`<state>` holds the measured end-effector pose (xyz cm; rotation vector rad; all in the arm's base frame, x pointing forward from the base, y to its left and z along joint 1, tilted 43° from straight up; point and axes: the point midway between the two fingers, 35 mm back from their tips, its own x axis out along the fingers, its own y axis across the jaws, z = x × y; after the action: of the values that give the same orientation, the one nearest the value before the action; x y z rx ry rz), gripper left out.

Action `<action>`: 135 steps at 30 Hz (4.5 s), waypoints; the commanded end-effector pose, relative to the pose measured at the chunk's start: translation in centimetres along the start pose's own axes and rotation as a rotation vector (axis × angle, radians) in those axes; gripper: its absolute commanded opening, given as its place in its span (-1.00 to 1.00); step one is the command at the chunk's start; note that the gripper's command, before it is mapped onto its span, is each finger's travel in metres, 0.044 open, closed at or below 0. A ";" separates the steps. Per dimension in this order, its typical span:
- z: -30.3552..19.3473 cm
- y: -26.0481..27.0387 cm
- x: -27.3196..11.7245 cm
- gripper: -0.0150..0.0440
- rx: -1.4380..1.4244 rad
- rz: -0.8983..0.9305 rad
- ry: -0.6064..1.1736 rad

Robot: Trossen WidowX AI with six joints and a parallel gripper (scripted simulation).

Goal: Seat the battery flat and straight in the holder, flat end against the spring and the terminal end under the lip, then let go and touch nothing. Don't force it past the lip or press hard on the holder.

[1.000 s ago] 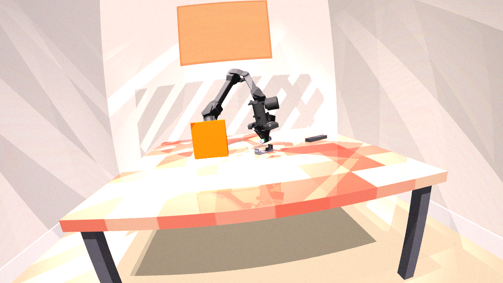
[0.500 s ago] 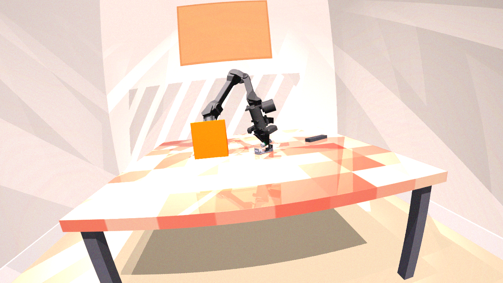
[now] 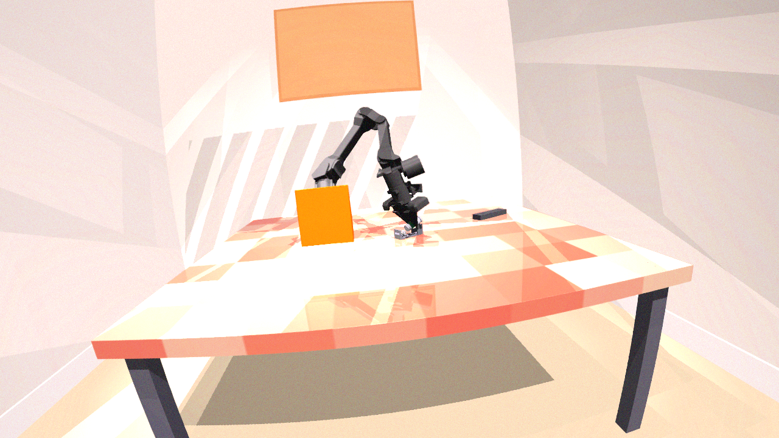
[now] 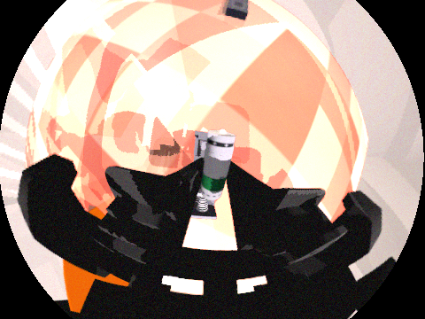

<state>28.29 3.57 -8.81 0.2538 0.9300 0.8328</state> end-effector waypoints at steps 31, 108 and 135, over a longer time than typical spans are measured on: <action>-1.1 0.8 0.6 -0.22 0.020 -0.019 -0.159; -2.6 0.0 1.5 -0.22 0.013 -0.039 0.121; -2.0 0.6 1.8 -0.22 -0.008 -0.033 0.328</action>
<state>27.28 4.55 -10.59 0.1227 1.1919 0.8452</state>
